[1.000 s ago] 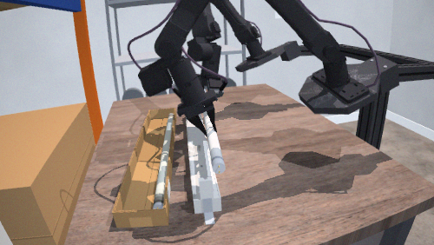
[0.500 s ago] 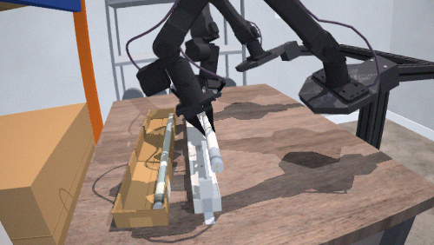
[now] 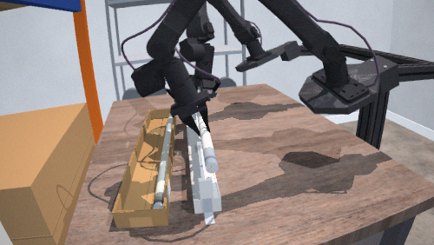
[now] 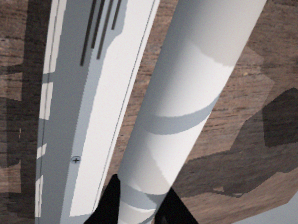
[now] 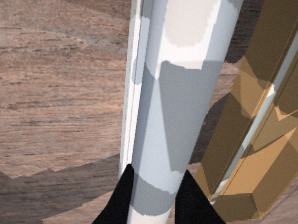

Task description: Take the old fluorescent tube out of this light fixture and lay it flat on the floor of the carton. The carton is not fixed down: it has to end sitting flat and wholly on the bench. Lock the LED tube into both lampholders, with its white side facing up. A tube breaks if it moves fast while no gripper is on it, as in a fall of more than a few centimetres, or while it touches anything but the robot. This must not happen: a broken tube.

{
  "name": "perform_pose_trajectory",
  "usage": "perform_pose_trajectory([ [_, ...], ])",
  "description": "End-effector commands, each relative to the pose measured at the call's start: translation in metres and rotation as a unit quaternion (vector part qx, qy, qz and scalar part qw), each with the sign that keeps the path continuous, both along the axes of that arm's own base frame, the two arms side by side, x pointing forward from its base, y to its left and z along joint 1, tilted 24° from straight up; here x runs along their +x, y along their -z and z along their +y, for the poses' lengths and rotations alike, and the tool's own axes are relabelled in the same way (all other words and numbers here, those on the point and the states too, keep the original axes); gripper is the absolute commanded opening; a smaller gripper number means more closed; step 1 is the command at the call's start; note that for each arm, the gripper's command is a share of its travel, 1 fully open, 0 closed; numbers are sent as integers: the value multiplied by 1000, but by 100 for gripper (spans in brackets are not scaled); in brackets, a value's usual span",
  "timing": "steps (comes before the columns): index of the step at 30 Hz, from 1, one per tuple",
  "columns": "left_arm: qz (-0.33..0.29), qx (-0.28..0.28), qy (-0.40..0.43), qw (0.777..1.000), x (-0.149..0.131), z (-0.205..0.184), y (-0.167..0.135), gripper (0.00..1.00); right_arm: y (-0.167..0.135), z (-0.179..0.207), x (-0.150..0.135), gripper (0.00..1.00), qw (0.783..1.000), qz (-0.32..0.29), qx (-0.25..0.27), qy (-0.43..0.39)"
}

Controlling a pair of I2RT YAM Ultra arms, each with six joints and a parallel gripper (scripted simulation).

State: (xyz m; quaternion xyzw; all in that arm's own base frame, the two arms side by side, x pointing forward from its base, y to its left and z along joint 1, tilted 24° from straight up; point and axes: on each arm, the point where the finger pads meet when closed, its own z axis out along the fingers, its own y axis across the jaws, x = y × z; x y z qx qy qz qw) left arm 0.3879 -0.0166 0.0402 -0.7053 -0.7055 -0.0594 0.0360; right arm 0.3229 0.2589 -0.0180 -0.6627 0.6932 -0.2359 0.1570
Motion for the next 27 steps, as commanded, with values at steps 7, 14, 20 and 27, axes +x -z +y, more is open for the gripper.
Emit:
perform_pose_trajectory([
  [7, 12, -10, 3, 1000, 8, -13, -7, 11, -20, 10, 20, 11, 1000, -9, 14, -13],
  [14, 10, -11, 0, 1000, 12, -13, -8, 11, -21, 11, 25, 11, 1000, -11, 17, -13],
  [20, 10, -11, 7, 1000, 14, -15, -8, 11, -21, 20, 24, 11, 999, -15, 21, -23],
  [27, 15, -11, 9, 1000, 9, -15, -5, 11, -23, 21, 25, 11, 999, -19, 29, -14],
])
